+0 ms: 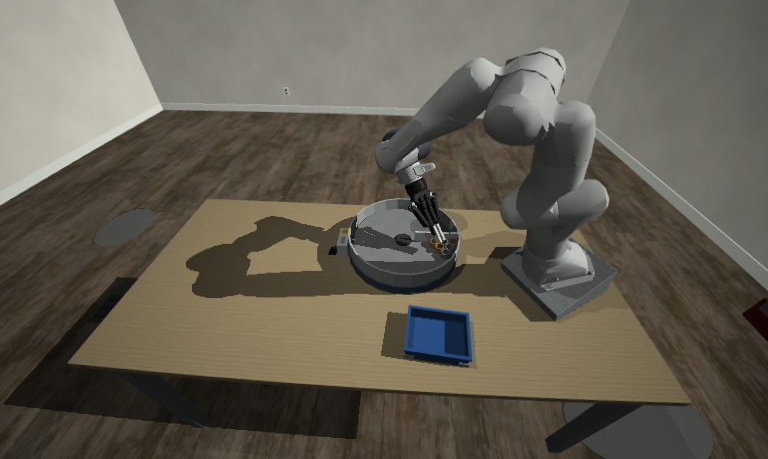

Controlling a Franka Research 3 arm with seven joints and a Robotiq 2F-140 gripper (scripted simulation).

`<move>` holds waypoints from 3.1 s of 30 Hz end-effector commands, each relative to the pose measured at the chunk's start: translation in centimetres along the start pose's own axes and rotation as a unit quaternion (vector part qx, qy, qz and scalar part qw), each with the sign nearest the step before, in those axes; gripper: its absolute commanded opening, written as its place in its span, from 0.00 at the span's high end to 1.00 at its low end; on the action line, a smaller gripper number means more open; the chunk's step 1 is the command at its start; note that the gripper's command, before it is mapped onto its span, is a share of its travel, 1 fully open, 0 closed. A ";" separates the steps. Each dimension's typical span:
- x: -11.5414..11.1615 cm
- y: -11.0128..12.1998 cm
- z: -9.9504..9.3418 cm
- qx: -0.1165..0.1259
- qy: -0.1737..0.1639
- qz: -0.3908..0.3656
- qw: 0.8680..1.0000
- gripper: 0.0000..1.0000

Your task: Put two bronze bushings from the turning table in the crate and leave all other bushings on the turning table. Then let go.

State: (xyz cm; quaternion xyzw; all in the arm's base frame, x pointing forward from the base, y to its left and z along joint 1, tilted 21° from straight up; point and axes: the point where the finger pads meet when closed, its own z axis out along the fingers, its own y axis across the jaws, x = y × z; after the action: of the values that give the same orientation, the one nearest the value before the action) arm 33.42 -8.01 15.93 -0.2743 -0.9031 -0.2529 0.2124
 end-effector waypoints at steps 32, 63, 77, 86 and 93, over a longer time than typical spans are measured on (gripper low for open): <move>0.0 0.0 0.1 0.002 0.000 0.002 1.000 0.94; -1.7 0.1 2.2 0.002 0.000 0.002 1.000 0.94; -1.7 0.1 2.2 0.002 0.000 0.002 1.000 0.94; -1.7 0.1 2.2 0.002 0.000 0.002 1.000 0.94; -1.7 0.1 2.2 0.002 0.000 0.002 1.000 0.94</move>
State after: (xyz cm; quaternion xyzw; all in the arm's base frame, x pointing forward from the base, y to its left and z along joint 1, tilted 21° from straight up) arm 34.23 -7.43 13.43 -0.2740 -0.9033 -0.2525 0.2125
